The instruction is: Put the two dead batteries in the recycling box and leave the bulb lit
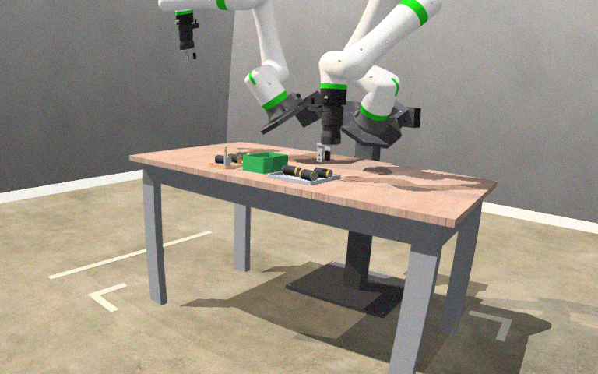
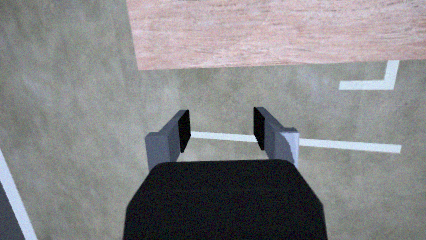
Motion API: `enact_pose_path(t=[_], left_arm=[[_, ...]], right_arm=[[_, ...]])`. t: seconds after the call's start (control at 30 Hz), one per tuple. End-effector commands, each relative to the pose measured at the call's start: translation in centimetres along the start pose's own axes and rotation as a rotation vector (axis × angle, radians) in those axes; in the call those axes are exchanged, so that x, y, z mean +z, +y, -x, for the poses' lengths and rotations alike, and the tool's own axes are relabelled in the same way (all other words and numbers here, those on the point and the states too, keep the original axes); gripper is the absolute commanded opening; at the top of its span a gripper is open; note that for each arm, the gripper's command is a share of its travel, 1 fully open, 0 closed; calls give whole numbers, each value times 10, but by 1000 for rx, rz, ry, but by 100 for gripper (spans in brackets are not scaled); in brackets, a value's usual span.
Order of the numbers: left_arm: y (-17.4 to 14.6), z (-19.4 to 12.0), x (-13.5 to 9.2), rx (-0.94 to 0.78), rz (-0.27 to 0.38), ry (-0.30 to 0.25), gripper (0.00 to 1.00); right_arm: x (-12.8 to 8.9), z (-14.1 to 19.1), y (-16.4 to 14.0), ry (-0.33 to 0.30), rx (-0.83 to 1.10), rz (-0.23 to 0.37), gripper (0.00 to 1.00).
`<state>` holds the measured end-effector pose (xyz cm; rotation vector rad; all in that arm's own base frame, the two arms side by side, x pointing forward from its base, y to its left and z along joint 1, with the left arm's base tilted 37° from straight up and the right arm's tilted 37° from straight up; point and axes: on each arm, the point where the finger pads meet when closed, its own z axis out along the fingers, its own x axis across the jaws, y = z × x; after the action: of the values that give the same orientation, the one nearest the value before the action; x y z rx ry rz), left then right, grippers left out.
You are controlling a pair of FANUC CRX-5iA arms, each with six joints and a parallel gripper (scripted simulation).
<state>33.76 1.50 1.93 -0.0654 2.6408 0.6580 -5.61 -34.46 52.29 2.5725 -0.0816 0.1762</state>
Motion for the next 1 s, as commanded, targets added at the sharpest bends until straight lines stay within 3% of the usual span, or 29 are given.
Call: enact_pose_path(t=[0.0,0.3,0.6,0.97], left_arm=[[0,0,0,-1,-1,-1,90],[0,0,0,-1,-1,-1,90],[0,0,32,-1,-1,-1,90],[0,0,37,-1,-1,-1,90]], right_arm=[[-1,0,0,-1,1,2,100],[-1,0,0,-1,1,2,100],[-1,0,0,-1,1,2,100],[-1,0,0,-1,1,2,100]])
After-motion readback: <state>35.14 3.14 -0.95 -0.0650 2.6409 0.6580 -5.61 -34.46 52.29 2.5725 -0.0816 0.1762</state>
